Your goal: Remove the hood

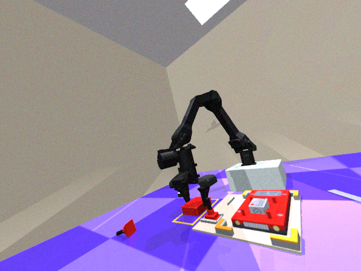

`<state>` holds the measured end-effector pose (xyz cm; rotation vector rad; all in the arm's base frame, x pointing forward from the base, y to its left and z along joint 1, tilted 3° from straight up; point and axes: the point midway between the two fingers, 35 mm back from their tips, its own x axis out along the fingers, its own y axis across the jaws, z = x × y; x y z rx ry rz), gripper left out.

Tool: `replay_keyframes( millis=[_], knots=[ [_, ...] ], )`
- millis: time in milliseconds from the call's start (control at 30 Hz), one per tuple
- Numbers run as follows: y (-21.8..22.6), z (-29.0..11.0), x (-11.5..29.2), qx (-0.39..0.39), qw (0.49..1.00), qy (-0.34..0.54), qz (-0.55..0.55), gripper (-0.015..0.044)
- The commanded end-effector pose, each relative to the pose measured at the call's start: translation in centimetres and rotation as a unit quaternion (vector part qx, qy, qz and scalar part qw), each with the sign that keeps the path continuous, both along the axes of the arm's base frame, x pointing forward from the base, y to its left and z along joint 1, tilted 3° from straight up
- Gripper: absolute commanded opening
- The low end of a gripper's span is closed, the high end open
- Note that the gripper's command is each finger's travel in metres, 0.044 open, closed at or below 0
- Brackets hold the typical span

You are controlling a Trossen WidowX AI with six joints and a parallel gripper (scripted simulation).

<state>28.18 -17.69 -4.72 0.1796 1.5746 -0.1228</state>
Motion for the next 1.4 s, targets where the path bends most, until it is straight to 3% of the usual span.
replay_keyframes(
  millis=[0, 533, 867, 1367],
  knots=[
    [0.0, 0.0, 0.0, 0.0, 1.0, 0.0, 0.0, 0.0026],
    [0.0, 0.2, 0.0, 0.0, 1.0, 0.0, 0.0, 0.044],
    [-0.2, 7.2, 0.1, -0.002, 1.0, 0.002, 0.0, 0.044],
    [-0.2, 7.3, 0.1, -0.002, 1.0, 0.002, 0.0, 0.044]
  ],
)
